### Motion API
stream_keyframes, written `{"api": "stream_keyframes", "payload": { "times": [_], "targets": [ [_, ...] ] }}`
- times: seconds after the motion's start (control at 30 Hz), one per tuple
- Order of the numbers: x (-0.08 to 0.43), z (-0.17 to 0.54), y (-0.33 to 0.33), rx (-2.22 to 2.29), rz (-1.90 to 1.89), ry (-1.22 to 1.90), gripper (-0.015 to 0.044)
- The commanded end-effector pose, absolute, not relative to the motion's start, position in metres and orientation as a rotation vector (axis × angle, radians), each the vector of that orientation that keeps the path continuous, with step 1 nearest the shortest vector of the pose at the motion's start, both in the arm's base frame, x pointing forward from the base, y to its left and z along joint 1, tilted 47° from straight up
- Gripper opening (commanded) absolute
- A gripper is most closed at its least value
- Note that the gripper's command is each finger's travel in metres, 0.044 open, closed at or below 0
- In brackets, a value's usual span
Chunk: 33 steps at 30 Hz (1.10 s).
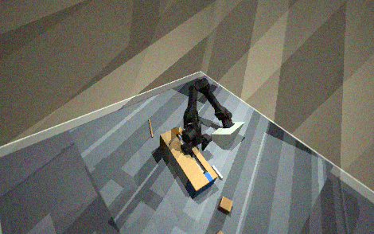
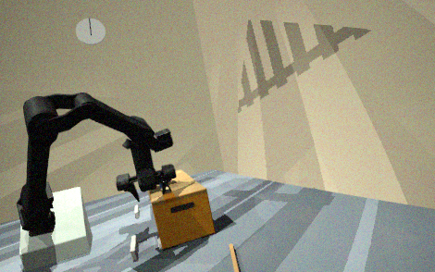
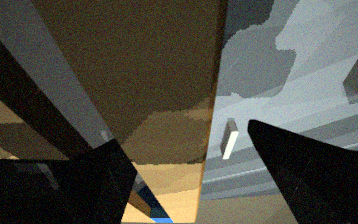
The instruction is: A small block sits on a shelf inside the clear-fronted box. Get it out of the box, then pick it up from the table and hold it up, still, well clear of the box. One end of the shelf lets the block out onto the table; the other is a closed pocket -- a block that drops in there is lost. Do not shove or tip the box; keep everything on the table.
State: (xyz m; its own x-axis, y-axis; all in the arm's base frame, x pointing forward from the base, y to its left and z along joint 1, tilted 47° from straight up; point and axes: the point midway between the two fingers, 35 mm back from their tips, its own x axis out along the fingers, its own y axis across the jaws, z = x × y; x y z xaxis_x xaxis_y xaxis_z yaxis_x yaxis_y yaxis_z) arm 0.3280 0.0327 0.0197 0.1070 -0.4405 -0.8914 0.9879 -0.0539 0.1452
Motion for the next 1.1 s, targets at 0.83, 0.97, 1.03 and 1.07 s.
{"api": "stream_keyframes", "payload": {
  "times": [0.83,0.97,1.03,1.07],
  "targets": [
    [0.331,0.001,0.051,0.985,-1.354,0.746,0.04],
    [0.331,0.002,0.05,0.985,-1.354,0.746,0.04],
    [0.33,0.005,0.047,0.985,-1.354,0.745,0.04],
    [0.33,0.007,0.045,0.985,-1.354,0.745,0.04]
  ]
}}
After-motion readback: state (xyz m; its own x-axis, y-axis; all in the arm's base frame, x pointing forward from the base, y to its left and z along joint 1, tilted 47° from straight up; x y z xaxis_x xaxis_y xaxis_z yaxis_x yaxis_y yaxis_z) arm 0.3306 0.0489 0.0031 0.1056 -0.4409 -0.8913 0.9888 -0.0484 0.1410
